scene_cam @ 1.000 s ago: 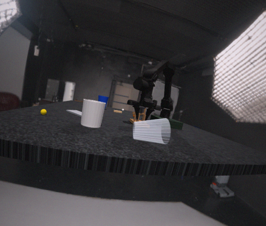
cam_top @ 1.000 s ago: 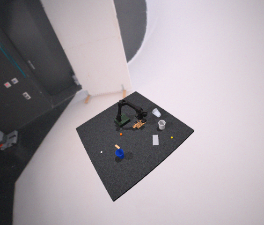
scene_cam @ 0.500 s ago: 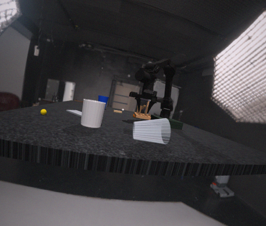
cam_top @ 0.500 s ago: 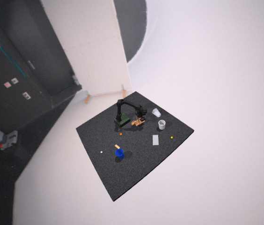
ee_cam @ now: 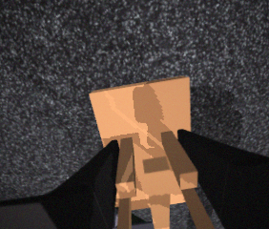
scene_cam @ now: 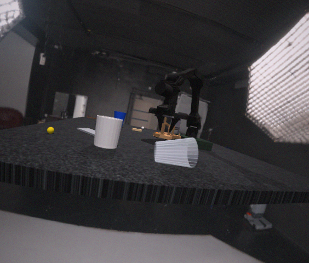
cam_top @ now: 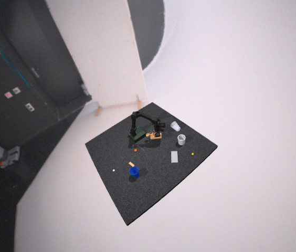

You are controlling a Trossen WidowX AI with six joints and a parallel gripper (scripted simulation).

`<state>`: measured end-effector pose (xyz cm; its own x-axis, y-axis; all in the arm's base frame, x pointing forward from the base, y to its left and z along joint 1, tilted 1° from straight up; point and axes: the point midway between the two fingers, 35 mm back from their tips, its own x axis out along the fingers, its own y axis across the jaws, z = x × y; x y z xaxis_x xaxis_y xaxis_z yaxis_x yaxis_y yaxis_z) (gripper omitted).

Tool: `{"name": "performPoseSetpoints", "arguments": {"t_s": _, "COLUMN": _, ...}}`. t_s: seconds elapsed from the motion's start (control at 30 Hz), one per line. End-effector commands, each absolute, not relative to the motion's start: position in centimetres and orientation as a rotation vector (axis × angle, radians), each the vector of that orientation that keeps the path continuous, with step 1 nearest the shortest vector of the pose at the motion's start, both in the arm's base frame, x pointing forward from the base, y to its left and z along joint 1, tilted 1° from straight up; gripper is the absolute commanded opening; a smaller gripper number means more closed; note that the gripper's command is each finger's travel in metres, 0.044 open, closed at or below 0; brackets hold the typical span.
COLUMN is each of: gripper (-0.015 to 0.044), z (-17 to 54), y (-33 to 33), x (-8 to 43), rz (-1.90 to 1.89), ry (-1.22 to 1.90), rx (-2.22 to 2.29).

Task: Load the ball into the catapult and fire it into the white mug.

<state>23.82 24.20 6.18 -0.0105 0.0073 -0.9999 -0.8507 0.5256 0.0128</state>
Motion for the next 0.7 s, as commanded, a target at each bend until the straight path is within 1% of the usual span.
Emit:
{"name": "performPoseSetpoints", "arguments": {"t_s": 0.0, "gripper": 0.0, "z": 6.7, "y": 24.3, "x": 24.6, "rz": 0.703, "ry": 1.447, "rx": -0.686}}
{"name": "performPoseSetpoints", "arguments": {"t_s": 0.17, "gripper": 0.0, "z": 6.6, "y": 23.9, "x": 25.7, "rz": 0.586, "ry": 1.482, "rx": -0.571}}
{"name": "performPoseSetpoints", "arguments": {"t_s": 0.67, "gripper": 0.0, "z": 5.3, "y": 23.7, "x": 26.0, "rz": 0.581, "ry": 1.484, "rx": -0.566}}
